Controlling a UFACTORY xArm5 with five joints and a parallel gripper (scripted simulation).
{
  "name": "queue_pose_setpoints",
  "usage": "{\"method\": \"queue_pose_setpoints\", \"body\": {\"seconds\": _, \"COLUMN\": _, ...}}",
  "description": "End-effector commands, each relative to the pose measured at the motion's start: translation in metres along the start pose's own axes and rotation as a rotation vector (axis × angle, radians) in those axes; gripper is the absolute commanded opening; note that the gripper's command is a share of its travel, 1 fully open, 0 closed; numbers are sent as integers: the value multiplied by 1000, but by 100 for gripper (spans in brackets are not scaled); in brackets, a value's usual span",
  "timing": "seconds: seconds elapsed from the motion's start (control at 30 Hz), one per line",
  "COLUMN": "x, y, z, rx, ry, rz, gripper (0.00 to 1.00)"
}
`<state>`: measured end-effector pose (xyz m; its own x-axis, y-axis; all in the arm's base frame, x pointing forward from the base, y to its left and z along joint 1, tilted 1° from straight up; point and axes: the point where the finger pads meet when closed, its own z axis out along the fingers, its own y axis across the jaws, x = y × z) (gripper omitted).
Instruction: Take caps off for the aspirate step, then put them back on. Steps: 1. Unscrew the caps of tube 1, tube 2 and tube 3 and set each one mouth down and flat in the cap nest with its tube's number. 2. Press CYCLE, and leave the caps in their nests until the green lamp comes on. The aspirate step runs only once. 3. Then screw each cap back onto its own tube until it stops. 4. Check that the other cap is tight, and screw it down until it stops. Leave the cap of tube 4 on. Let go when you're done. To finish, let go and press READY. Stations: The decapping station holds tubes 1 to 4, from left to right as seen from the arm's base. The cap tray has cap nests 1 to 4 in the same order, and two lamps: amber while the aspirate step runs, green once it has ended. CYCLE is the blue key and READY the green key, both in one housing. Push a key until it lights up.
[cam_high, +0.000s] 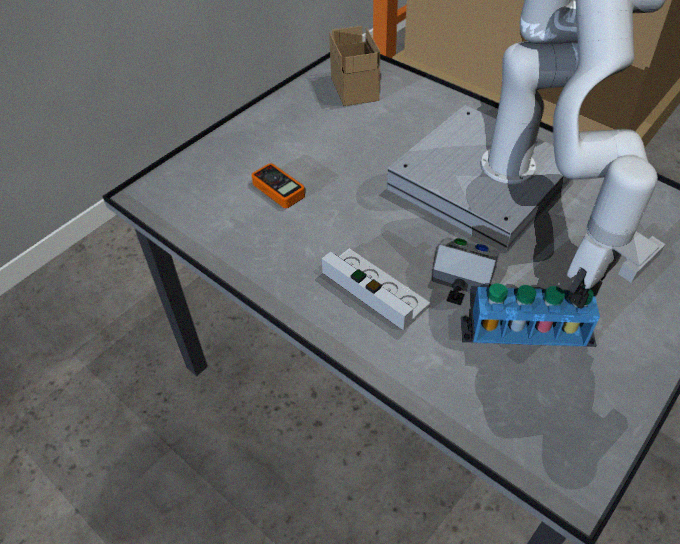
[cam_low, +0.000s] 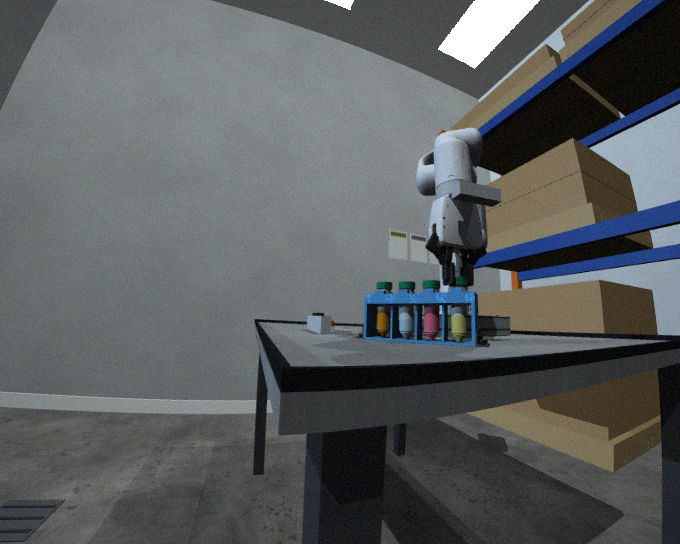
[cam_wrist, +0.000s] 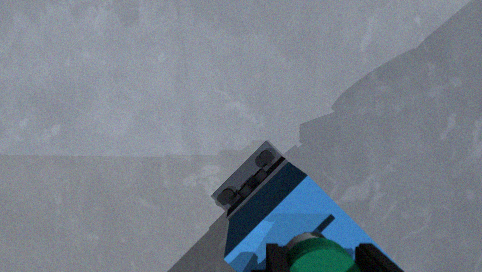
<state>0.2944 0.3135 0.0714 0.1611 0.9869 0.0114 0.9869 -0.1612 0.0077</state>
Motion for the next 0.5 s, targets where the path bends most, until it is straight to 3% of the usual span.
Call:
{"method": "queue_pose_setpoints", "body": {"seconds": 0.0, "x": 1, "y": 1, "z": -1, "rx": 6, "ry": 9, "rz": 1, "gripper": 0}}
{"method": "queue_pose_setpoints", "body": {"seconds": 0.13, "x": 1, "y": 1, "z": -1, "rx": 6, "ry": 9, "rz": 1, "gripper": 0}}
{"method": "queue_pose_setpoints", "body": {"seconds": 0.47, "x": 1, "y": 1, "z": -1, "rx": 4, "ry": 10, "rz": -399, "gripper": 0}}
